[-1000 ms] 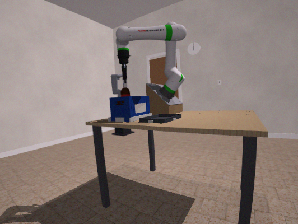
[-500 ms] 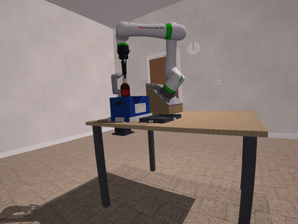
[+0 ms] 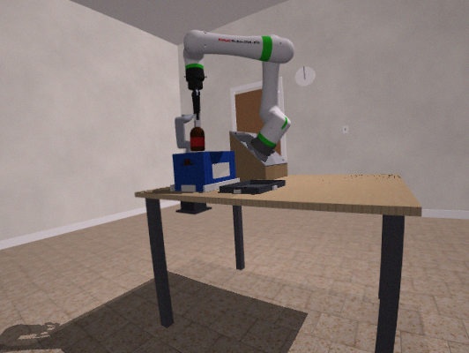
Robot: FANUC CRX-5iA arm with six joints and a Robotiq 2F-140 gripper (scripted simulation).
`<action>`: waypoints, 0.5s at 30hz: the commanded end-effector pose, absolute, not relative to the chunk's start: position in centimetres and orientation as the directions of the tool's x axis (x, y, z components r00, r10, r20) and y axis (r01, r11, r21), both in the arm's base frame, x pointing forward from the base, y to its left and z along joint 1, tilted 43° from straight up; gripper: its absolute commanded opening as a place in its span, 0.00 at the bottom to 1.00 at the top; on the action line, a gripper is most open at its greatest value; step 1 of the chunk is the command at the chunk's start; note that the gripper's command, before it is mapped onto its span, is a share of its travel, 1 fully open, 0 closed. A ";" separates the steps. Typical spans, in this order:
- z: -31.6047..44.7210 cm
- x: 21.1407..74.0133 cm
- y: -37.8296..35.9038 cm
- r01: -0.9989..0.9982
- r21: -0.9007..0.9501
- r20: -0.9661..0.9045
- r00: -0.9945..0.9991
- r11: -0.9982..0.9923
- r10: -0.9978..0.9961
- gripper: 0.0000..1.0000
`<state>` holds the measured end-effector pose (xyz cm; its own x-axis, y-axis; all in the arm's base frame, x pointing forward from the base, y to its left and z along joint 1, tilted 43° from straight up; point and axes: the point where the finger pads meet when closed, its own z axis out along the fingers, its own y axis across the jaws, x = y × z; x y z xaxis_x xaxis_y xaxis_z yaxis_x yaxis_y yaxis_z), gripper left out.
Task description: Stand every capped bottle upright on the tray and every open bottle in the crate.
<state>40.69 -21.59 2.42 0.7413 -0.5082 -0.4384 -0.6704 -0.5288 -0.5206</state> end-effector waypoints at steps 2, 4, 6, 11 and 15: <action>2.9 39.9 -21.0 -0.670 -0.520 -0.438 0.741 -0.529 -0.509 0.00; 3.2 39.5 -20.7 -0.670 -0.520 -0.438 0.741 -0.529 -0.509 0.00; 3.5 39.1 -20.4 -0.670 -0.521 -0.438 0.741 -0.529 -0.509 0.00; 4.1 38.1 -19.7 -0.671 -0.521 -0.438 0.741 -0.529 -0.509 0.00; 4.3 37.9 -19.4 -0.671 -0.521 -0.439 0.741 -0.529 -0.508 0.00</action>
